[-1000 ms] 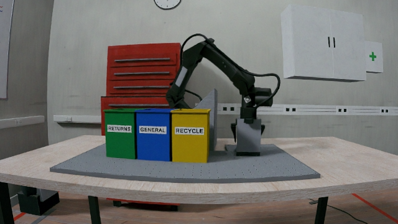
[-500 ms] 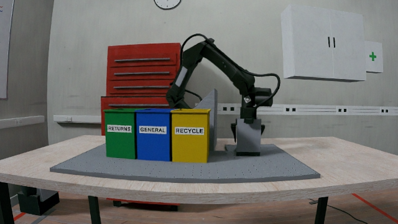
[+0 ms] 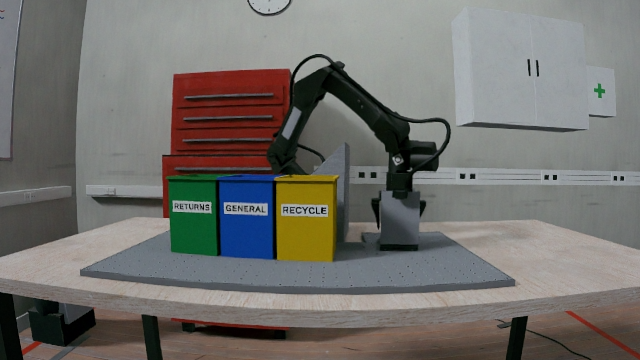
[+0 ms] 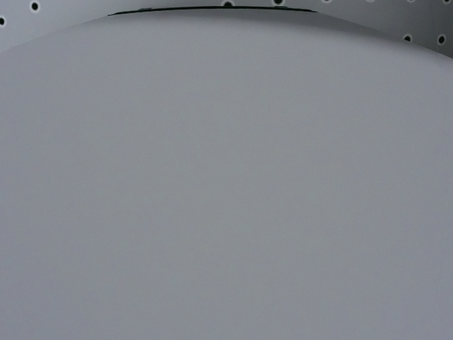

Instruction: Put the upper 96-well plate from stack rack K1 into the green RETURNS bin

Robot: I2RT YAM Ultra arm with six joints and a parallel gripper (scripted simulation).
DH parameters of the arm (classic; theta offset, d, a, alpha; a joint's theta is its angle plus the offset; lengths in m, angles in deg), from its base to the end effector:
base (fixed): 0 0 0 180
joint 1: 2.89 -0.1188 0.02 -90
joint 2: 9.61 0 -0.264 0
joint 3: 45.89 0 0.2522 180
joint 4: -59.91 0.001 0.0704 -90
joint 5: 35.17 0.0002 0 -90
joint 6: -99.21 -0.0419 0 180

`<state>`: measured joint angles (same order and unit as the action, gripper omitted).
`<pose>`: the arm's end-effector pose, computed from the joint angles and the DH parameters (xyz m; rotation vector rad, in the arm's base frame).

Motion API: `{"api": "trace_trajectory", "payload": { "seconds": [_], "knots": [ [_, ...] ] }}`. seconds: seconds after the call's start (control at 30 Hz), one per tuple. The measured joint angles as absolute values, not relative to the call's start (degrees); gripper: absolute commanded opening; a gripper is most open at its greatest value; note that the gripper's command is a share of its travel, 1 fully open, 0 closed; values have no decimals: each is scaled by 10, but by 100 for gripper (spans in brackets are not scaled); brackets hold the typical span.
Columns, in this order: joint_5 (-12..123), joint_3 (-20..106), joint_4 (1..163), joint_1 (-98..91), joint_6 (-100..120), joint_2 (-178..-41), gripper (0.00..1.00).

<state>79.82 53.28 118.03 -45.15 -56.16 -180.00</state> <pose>0.2278 0.1844 -0.1596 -0.3479 -2.8226 1.1889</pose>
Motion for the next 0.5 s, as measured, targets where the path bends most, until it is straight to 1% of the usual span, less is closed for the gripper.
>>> {"api": "trace_trajectory", "payload": {
  "seconds": [0.1, 0.13, 0.5],
  "knots": [
    [798, 533, 1180, -452, -562, -1800, 100],
    [798, 533, 1180, -452, -562, -1800, 0],
    [792, 533, 1171, -452, -560, -1800, 0]
  ]
}}
